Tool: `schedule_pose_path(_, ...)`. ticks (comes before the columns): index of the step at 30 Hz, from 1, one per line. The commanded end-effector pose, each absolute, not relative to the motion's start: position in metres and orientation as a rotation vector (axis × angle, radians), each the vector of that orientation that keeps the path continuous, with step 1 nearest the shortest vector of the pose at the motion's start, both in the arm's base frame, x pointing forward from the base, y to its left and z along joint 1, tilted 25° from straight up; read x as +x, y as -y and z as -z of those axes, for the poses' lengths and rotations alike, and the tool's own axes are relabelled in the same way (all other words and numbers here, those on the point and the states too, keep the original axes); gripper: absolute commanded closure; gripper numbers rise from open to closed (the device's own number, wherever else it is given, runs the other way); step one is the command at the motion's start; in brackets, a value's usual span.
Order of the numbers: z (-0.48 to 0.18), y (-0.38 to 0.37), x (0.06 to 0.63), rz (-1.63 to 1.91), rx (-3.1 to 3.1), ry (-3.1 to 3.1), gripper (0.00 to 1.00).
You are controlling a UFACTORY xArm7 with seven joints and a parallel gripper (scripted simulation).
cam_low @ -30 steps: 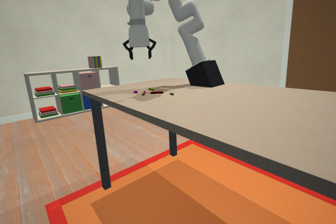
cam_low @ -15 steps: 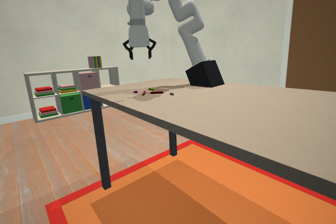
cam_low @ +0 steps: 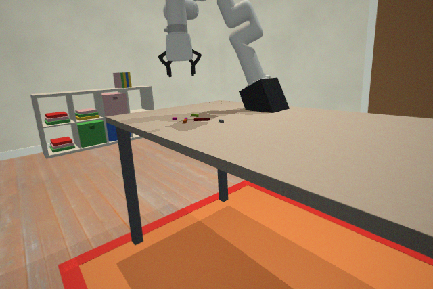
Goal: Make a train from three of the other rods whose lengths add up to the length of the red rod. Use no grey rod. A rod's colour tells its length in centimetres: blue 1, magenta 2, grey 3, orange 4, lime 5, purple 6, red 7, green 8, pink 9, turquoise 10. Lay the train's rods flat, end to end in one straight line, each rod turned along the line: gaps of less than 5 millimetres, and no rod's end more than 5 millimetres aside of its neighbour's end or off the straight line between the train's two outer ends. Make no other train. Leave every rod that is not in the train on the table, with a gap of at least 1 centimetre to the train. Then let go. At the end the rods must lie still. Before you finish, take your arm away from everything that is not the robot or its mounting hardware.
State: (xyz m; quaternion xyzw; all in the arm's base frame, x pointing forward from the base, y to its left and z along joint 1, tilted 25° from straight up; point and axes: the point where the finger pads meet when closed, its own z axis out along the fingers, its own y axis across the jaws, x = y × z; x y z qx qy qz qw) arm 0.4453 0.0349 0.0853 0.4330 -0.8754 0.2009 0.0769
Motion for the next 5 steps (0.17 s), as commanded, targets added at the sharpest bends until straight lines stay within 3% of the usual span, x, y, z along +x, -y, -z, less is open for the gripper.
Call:
schedule_pose_path(1, -0.0865, -0.0363, 0.4465, -0.603, 1.301, 2.626, 0.00)
schedule_pose_path(5, -0.0865, -0.0363, 0.4465, -0.603, 1.301, 2.626, 0.00)
